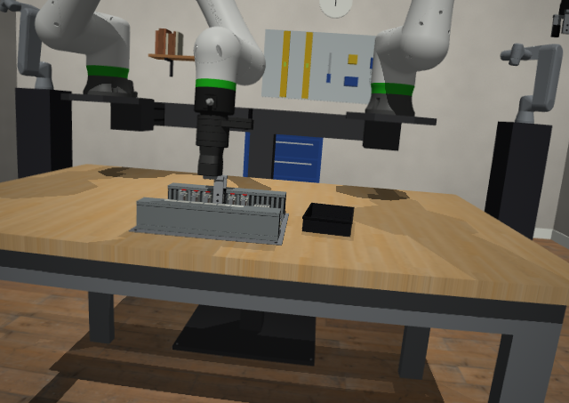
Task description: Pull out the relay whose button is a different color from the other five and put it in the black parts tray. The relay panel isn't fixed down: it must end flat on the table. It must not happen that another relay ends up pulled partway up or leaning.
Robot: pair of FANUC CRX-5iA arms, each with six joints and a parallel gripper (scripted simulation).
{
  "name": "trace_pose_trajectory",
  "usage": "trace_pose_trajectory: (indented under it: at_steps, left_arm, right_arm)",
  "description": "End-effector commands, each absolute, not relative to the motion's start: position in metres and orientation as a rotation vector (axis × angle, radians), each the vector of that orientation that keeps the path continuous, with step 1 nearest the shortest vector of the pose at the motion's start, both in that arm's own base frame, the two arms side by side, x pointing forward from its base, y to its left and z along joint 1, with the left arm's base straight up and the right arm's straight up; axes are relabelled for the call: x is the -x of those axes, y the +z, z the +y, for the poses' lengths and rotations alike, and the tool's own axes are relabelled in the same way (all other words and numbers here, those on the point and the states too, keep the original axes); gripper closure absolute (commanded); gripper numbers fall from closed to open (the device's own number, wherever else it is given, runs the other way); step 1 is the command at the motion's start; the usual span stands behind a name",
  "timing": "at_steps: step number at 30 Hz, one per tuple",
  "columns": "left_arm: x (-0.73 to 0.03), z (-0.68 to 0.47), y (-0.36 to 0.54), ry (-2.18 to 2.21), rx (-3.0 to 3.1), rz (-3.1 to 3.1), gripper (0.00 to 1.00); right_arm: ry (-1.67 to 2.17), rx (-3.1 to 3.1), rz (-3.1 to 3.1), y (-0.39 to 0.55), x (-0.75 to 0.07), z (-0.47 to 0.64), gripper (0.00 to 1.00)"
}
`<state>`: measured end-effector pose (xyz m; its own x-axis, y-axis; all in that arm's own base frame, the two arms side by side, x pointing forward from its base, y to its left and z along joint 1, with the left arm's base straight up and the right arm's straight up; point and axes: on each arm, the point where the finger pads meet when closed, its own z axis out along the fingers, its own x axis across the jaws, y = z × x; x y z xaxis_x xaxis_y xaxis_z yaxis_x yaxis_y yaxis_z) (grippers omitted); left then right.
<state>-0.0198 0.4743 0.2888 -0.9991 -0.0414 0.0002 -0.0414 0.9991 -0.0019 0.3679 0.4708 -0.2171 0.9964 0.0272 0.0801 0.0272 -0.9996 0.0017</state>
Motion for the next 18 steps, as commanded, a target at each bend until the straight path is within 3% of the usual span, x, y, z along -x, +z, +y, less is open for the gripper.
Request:
trace_pose_trajectory:
  at_steps: [1, 18]
  left_arm:
    - [0.0196, 0.4746, 0.2897, 0.000, -0.065, -3.141, 0.00]
    - [0.0196, 0.4746, 0.2897, 0.000, -0.065, -3.141, 0.00]
  right_arm:
    - [0.137, -3.139, 0.043, -0.2161, -0.3684, 0.4715, 1.00]
    - [0.152, -3.139, 0.043, -0.2160, -0.3681, 0.4715, 1.00]
